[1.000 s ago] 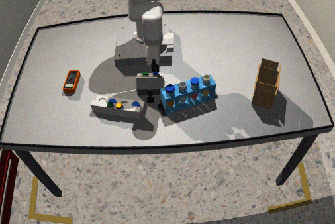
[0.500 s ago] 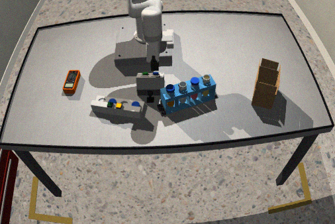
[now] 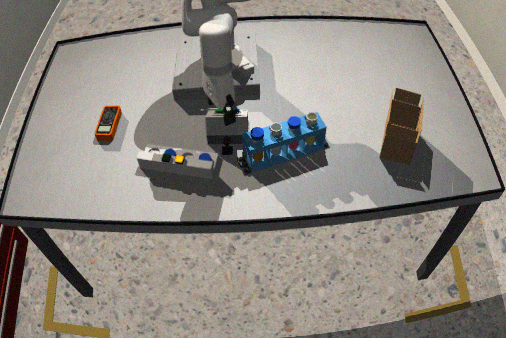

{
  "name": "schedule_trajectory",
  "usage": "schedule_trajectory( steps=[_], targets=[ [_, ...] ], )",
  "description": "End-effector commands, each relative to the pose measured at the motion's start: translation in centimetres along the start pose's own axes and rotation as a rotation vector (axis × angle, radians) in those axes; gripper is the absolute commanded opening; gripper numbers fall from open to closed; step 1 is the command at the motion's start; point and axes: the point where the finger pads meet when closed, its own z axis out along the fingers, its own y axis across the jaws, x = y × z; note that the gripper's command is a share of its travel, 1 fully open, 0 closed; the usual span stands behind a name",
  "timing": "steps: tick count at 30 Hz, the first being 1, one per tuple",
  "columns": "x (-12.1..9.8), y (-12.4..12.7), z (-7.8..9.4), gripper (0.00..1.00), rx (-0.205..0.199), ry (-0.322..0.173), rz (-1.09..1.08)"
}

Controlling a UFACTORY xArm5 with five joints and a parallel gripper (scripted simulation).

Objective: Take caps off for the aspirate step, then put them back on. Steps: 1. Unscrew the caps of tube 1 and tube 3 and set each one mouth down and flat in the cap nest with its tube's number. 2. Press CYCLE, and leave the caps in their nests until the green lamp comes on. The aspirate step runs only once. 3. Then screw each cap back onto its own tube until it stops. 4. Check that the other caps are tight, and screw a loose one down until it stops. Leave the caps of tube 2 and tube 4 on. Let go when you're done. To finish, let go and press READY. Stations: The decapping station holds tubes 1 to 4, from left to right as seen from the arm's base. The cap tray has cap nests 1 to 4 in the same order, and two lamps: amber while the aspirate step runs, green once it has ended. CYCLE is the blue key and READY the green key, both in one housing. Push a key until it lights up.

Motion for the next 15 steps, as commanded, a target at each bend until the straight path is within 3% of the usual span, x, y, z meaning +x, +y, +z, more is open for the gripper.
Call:
schedule_trajectory(
  steps=[1,5,15],
  targets=[
    [-2.4,1.4,0.2,1.0,0.009,0.007,-0.279],
    [-3.1,1.7,0.3,1.0,0.009,0.007,-0.356],
    [-7.2,3.8,0.6,1.0,0.008,0.009,-0.806]
  ],
)
